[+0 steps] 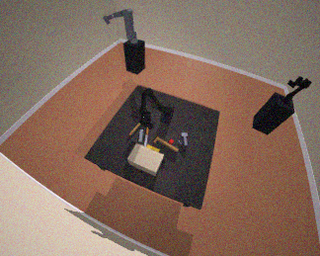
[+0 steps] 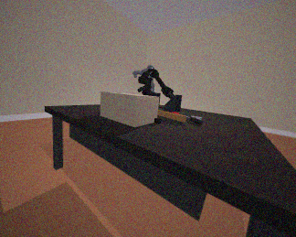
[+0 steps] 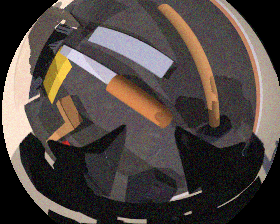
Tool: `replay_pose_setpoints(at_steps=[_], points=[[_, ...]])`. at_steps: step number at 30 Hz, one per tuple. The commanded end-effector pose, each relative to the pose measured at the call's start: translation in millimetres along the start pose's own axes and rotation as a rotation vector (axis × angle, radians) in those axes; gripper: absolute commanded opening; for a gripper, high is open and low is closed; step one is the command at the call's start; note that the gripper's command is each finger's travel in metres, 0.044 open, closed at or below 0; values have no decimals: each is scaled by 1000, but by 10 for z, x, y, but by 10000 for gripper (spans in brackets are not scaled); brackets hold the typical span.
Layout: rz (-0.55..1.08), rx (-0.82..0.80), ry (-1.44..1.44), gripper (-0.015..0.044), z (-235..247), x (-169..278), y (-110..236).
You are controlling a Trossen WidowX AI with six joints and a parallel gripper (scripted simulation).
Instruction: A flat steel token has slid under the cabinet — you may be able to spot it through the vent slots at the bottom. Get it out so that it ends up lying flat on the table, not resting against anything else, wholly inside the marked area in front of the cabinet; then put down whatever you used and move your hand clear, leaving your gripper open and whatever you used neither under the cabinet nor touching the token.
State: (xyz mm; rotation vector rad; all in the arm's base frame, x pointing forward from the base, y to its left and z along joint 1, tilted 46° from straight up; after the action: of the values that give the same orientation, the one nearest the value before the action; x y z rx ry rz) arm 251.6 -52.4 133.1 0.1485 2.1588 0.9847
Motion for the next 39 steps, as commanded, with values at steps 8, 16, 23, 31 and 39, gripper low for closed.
replay_pose_setpoints(at_steps=[8, 16, 23, 31, 39], points=[[-1, 5, 94, 270, -2, -1, -3], [-1, 5, 157, 270, -1, 0, -3], [-1, 5, 212, 270, 0, 0, -3], [0, 5, 274, 270, 1, 0, -3], [0, 5, 337, 270, 1, 1, -3]])
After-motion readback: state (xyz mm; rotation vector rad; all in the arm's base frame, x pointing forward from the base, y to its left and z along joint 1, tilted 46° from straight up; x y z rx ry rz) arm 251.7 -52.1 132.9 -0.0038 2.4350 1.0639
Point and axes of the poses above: the point midway between the two fingers, 35 mm back from their tips, its own y axis back along the fingers, its own z axis across the jaws, x = y × z, the point moved 2 cm from there along y, back along the fingers, and after that the axes turned 11 degrees about -y, right-handed, at the moved point
